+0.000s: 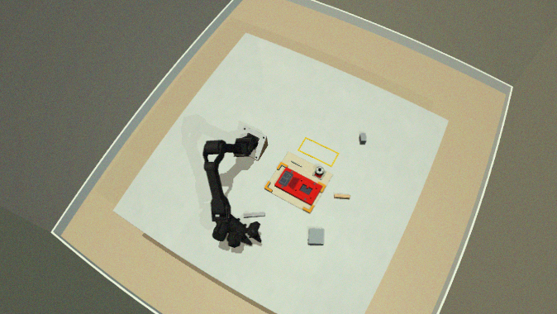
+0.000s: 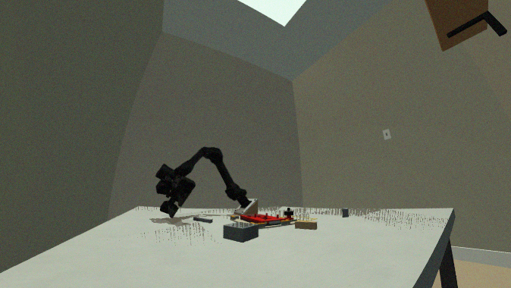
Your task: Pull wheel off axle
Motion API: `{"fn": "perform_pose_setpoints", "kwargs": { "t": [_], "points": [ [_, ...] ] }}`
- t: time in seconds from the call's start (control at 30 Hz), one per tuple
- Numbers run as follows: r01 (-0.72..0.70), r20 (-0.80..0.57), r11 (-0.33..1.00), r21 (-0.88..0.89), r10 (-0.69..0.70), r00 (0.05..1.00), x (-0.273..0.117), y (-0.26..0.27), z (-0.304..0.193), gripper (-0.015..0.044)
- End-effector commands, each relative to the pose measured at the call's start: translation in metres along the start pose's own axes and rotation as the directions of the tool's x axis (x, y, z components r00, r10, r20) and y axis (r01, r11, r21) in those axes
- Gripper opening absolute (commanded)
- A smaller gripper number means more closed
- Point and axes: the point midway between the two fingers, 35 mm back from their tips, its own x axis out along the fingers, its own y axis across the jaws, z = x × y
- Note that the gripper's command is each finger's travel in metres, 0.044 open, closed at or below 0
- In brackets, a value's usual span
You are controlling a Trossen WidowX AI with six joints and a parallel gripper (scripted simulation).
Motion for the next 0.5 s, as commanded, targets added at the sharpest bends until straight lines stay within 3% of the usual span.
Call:
{"fn": "perform_pose_setpoints", "kwargs": {
  "t": [0.0,0.23,0.47],
  "points": [
    [-0.007,-0.162,0.999,0.038,0.013,0.987,0.038,0.032,-0.032,0.0300],
    [0.024,-0.472,1.000,-0.015,-0.029,0.881,0.085,0.107,-0.112,0.0300],
    [0.049,-0.673,0.971,-0.233,-0.197,0.713,0.092,0.179,-0.201,0.0300]
  ]
}}
